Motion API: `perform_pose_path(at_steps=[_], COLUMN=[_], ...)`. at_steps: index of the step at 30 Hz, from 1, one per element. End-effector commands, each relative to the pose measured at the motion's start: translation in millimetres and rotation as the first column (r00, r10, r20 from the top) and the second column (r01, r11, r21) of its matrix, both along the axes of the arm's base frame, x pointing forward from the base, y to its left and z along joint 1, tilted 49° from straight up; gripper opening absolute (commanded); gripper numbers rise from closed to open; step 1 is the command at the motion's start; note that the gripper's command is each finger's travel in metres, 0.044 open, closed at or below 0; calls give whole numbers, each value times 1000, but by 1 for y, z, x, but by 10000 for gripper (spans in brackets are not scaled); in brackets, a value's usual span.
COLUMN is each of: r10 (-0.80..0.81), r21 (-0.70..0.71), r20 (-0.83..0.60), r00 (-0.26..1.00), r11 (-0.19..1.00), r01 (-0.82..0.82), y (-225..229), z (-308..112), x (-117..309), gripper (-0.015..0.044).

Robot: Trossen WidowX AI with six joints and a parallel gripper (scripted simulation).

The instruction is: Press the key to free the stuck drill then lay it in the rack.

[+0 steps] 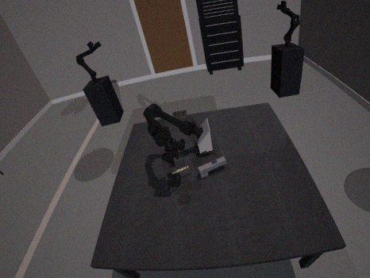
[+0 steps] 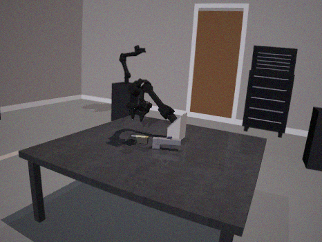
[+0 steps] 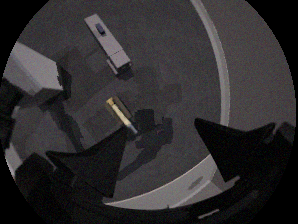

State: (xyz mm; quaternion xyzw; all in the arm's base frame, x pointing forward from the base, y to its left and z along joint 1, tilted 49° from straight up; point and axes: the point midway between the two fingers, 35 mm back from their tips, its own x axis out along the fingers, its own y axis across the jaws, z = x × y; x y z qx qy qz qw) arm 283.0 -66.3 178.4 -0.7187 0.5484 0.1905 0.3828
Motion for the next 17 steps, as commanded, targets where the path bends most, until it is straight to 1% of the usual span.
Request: perform_pose_path(at_steps=[1,3,5,8,12,14,17], r10=[-21,-58,-112,-196,-307,-356,-409], r21=[179,307,441,602,780,852,934], r20=[246,360,443,494,478,437,340], r00=[969,931,890,847,823,826,847], r11=[984,950,891,780,580,458,253], r01=[-24,-60,-107,-171,-236,-254,-253], y=[52,86,119,157,201,221,247], z=[22,34,48,65,86,98,115], x=[9,8,3,-8,-32,-47,-73], gripper=[440,440,440,440,440,440,440])
